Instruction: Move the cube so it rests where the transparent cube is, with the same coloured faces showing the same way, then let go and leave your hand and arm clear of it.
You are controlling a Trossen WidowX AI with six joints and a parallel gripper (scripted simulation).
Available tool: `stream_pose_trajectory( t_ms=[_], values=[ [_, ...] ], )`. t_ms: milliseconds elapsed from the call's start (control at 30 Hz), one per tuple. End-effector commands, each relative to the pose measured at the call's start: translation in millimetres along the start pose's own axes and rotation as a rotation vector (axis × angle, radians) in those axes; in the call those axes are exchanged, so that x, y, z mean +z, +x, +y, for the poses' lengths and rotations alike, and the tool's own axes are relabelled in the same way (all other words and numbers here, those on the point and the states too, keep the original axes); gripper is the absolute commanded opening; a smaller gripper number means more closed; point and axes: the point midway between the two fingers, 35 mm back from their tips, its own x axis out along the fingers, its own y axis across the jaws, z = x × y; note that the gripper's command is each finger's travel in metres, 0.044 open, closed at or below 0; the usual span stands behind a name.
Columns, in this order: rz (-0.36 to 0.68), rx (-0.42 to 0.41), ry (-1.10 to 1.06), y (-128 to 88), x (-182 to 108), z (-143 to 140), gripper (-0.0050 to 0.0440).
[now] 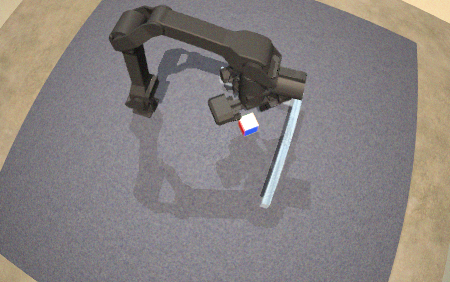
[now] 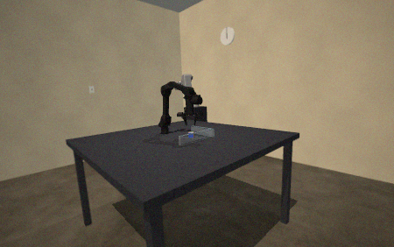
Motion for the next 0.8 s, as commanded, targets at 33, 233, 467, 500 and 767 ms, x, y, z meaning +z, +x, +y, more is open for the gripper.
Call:
stream_pose_trajectory(
  t_ms=[33,233,467,500,767],
  values=[
    [0.016,-0.022,0.001,-6.8,-1.4,-1.5,0.028],
    [0.015,-0.021,0.001,-26.4,-0.6,-0.4,0.0376],
    [0.014,-0.019,0.001,-56.2,2.3,3.7,0.044],
    [0.014,-0.019,0.001,-56.2,2.3,3.7,0.044],
    [0.014,-0.019,0.001,-56.2,2.3,3.7,0.044]
  ],
)
